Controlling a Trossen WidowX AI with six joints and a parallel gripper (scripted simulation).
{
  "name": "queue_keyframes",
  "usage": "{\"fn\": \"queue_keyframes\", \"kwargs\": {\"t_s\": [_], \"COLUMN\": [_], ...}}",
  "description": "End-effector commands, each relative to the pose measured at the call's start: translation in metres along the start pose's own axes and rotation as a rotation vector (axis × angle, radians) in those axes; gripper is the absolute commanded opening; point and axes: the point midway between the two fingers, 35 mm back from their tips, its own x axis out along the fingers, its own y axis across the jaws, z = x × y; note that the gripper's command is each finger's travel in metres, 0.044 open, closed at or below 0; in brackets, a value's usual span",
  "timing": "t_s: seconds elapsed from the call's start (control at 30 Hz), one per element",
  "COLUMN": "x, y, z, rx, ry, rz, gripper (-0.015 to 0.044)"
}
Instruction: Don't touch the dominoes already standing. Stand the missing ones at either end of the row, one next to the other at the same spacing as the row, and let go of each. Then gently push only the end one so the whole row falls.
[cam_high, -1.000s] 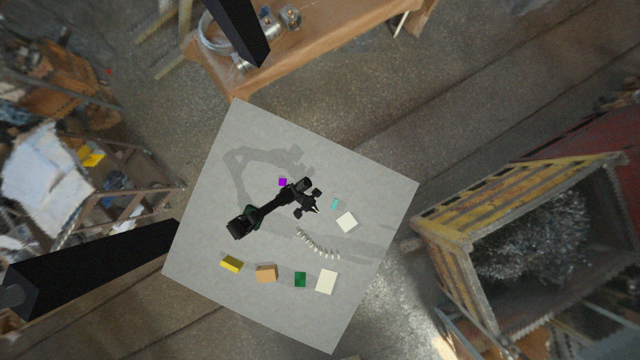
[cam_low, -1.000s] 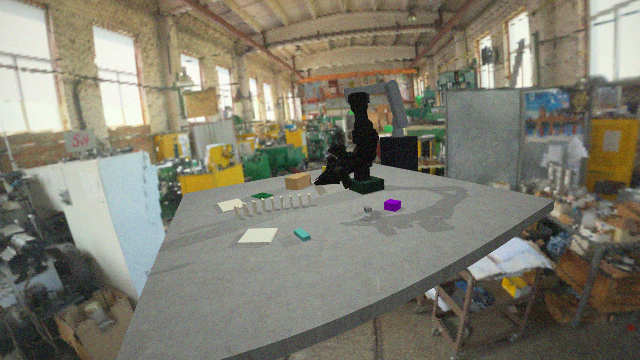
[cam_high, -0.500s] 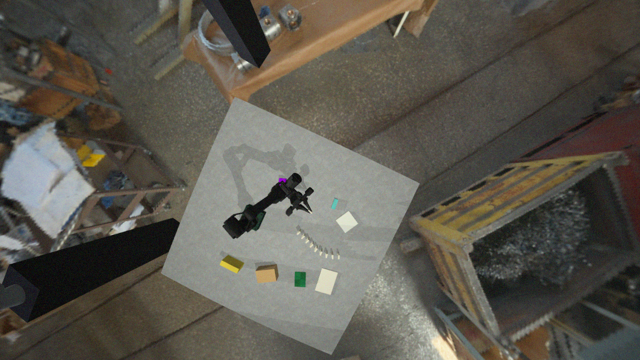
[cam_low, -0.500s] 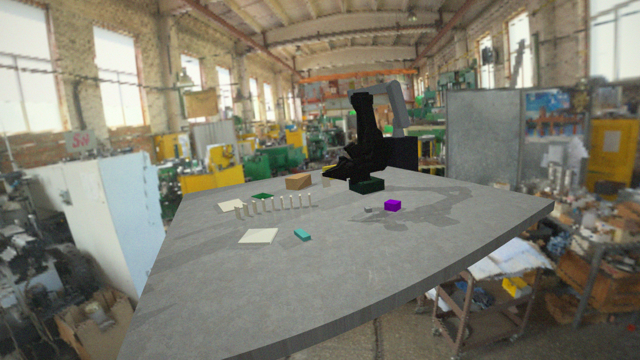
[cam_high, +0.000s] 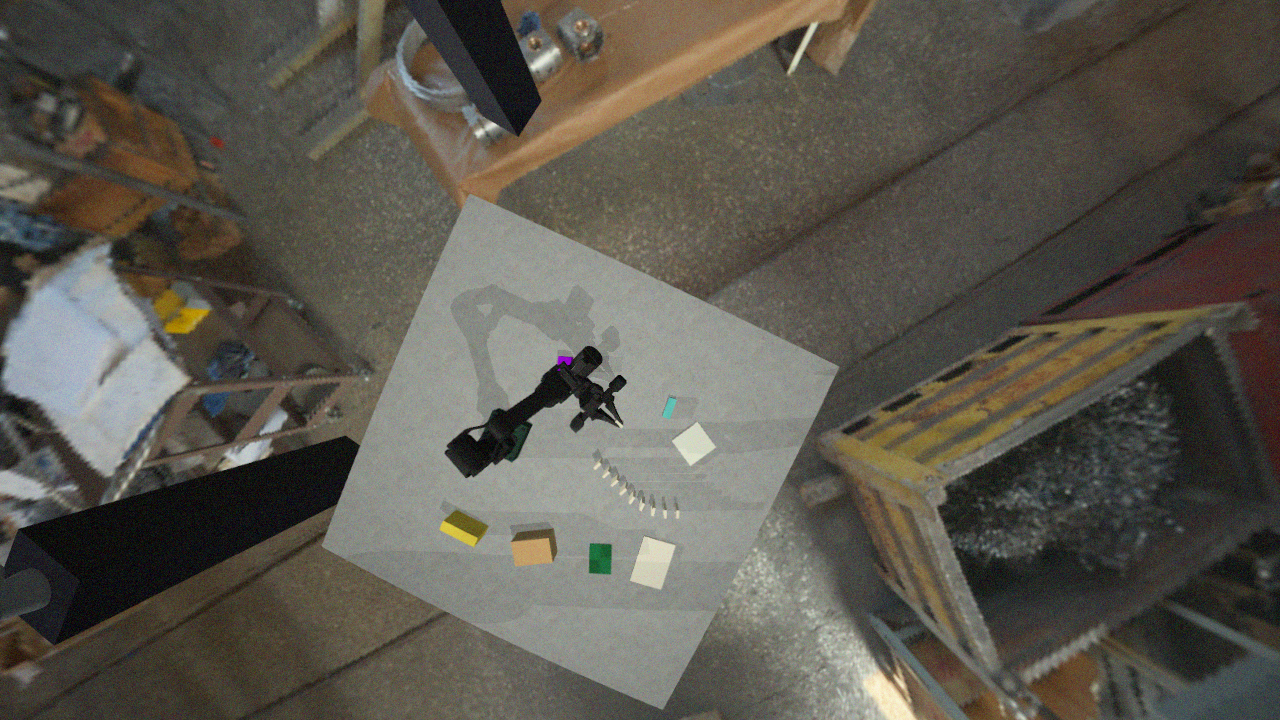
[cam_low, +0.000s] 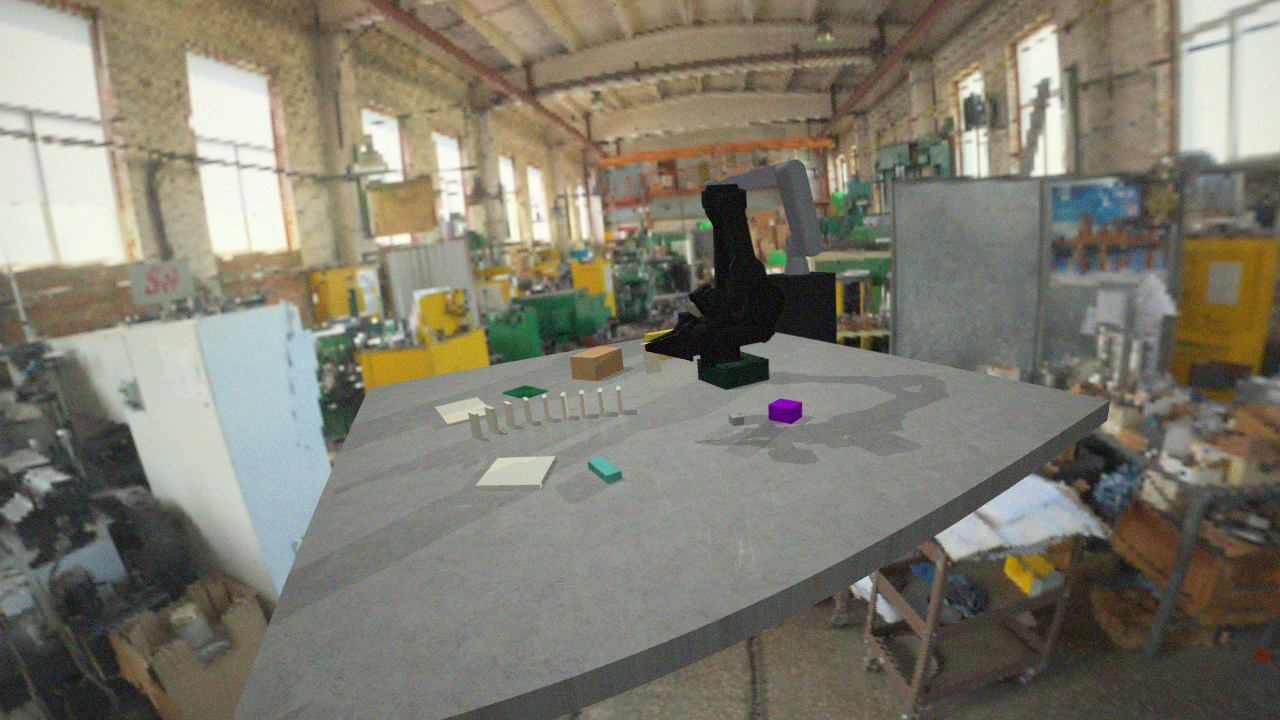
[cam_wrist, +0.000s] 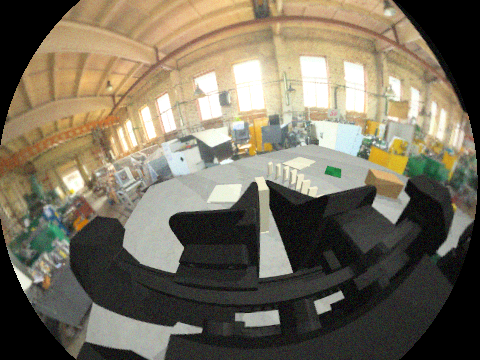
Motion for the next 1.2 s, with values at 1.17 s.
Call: {"fn": "queue_keyframes", "kwargs": {"t_s": [1.17], "x": [0.021], "y": [-0.001], "z": [-0.11], "rx": [-0.001], "ry": [-0.001], "rz": [0.0], "gripper": [0.0021]}}
